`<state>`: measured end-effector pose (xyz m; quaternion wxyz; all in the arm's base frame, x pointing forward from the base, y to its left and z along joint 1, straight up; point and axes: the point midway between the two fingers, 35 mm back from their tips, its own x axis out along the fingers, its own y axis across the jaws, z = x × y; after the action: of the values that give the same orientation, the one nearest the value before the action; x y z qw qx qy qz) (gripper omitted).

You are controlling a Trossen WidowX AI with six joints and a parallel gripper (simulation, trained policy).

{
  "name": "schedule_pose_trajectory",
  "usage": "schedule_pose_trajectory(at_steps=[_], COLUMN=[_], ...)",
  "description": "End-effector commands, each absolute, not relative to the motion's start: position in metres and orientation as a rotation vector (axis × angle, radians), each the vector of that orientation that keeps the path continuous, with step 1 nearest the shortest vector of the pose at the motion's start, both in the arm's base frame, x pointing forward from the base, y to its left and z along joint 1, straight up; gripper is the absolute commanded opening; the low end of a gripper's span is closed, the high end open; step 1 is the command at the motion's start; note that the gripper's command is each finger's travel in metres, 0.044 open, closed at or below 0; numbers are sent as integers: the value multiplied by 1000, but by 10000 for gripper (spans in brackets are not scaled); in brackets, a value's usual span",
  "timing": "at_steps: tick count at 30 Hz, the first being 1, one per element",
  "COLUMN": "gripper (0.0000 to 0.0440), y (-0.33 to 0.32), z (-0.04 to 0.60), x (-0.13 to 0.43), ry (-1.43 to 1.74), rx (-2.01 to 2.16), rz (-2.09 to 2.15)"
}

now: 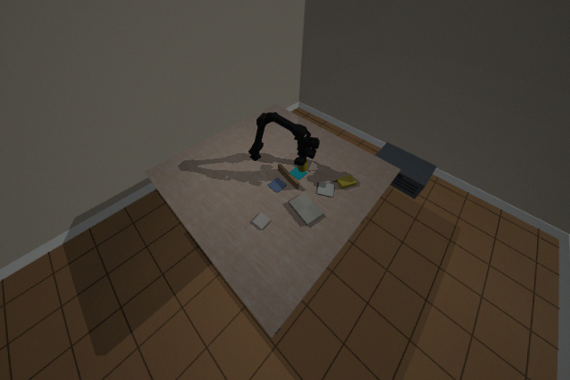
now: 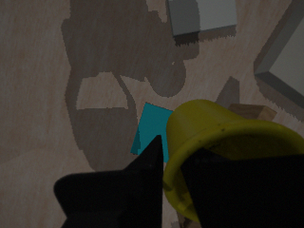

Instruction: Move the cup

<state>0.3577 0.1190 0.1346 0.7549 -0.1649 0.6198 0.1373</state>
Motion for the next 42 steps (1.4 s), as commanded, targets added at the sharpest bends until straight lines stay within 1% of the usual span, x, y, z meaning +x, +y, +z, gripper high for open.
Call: schedule_pose_trajectory(at_steps=[1, 12, 17, 27, 30, 31, 35, 42], gripper=[0, 2, 17, 76, 133, 146, 142, 165], y=[124, 132, 132, 129, 130, 131, 132, 131], z=[124, 92, 80, 68, 74, 76, 85, 99], x=[354, 344, 337, 334, 338, 339, 341, 333], ry=[1362, 1374, 1391, 1392, 1363, 1353, 1323, 1307], rx=[-363, -354, -348, -326, -303, -295, -275, -239], rz=[292, 274, 262, 239, 244, 247, 260, 278])
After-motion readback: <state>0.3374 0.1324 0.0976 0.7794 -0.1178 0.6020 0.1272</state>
